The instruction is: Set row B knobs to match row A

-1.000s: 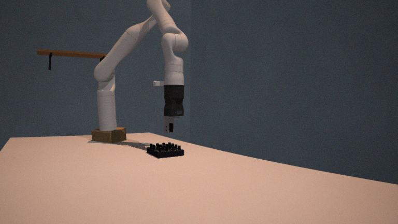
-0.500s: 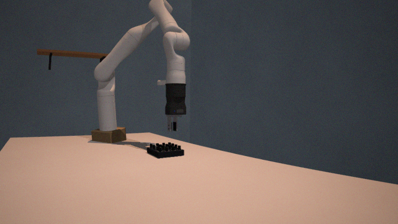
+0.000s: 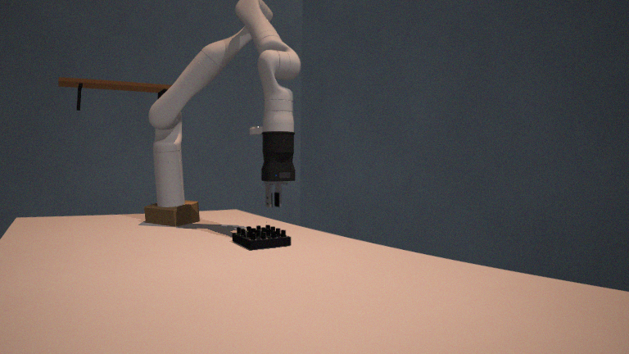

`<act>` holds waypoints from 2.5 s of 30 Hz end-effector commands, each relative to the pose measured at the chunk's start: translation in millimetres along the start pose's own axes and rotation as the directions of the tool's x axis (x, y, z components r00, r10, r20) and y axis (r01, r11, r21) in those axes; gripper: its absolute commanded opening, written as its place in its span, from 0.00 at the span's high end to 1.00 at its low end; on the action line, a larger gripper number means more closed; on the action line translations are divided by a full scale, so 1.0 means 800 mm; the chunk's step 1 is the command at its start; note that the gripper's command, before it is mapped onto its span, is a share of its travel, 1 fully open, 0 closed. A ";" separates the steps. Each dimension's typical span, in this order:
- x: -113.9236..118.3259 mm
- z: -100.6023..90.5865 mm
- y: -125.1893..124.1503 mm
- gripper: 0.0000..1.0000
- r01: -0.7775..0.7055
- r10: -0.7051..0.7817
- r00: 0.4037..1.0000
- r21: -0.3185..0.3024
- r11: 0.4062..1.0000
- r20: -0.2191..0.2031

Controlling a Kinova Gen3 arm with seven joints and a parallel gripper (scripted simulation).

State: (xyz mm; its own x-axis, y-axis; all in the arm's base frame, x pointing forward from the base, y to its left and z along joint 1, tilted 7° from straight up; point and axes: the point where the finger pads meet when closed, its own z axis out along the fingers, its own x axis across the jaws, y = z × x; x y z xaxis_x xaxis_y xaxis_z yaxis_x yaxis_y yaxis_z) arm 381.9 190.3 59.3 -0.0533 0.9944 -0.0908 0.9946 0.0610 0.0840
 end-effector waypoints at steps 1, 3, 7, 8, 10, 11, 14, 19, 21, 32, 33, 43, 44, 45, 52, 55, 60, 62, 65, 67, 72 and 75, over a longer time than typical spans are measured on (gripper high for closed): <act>0.003 -0.001 0.000 0.54 -0.010 0.010 1.000 0.002 1.000 -0.003; 0.003 -0.001 0.000 0.54 -0.010 0.010 1.000 0.002 1.000 -0.003; 0.003 -0.001 0.000 0.54 -0.010 0.010 1.000 0.002 1.000 -0.003; 0.003 -0.001 0.000 0.54 -0.010 0.010 1.000 0.002 1.000 -0.003; 0.003 -0.001 0.000 0.54 -0.010 0.010 1.000 0.002 1.000 -0.003; 0.003 -0.001 0.000 0.54 -0.010 0.010 1.000 0.002 1.000 -0.003; 0.003 -0.001 0.000 0.54 -0.010 0.010 1.000 0.002 1.000 -0.003; 0.003 -0.001 0.000 0.54 -0.010 0.010 1.000 0.002 1.000 -0.003; 0.003 -0.001 0.000 0.54 -0.010 0.010 1.000 0.002 1.000 -0.003; 0.003 -0.001 0.000 0.54 -0.010 0.010 1.000 0.002 1.000 -0.003; 0.003 -0.001 0.000 0.54 -0.010 0.010 1.000 0.002 1.000 -0.003; 0.003 0.005 0.000 0.54 -0.010 0.010 1.000 0.002 1.000 -0.003; 0.003 0.006 0.000 0.54 -0.010 0.010 1.000 0.002 1.000 -0.003; 0.003 0.007 0.000 0.54 -0.010 0.010 1.000 0.002 1.000 -0.003; 0.003 0.013 0.000 0.54 -0.010 0.010 1.000 0.002 1.000 -0.003; 0.003 0.018 -0.001 0.54 -0.010 0.010 1.000 0.002 1.000 -0.003; 0.003 0.026 -0.001 0.54 -0.010 0.010 1.000 0.002 1.000 -0.003; 0.003 0.030 -0.001 0.54 -0.010 0.010 1.000 0.002 1.000 -0.003; 0.003 0.032 -0.001 0.54 -0.010 0.010 1.000 0.002 1.000 -0.003; 0.003 0.035 -0.001 0.54 -0.010 0.010 1.000 0.002 1.000 -0.003; 0.004 0.042 -0.001 0.54 -0.010 0.010 1.000 0.002 1.000 -0.003; 0.004 0.046 -0.001 0.54 -0.010 0.010 1.000 0.002 1.000 -0.003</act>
State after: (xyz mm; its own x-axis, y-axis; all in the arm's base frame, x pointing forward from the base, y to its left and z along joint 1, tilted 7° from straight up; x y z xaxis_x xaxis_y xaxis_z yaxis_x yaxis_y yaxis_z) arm 383.3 191.4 26.6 -0.0443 0.9952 -0.0876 0.9953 0.0516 0.0822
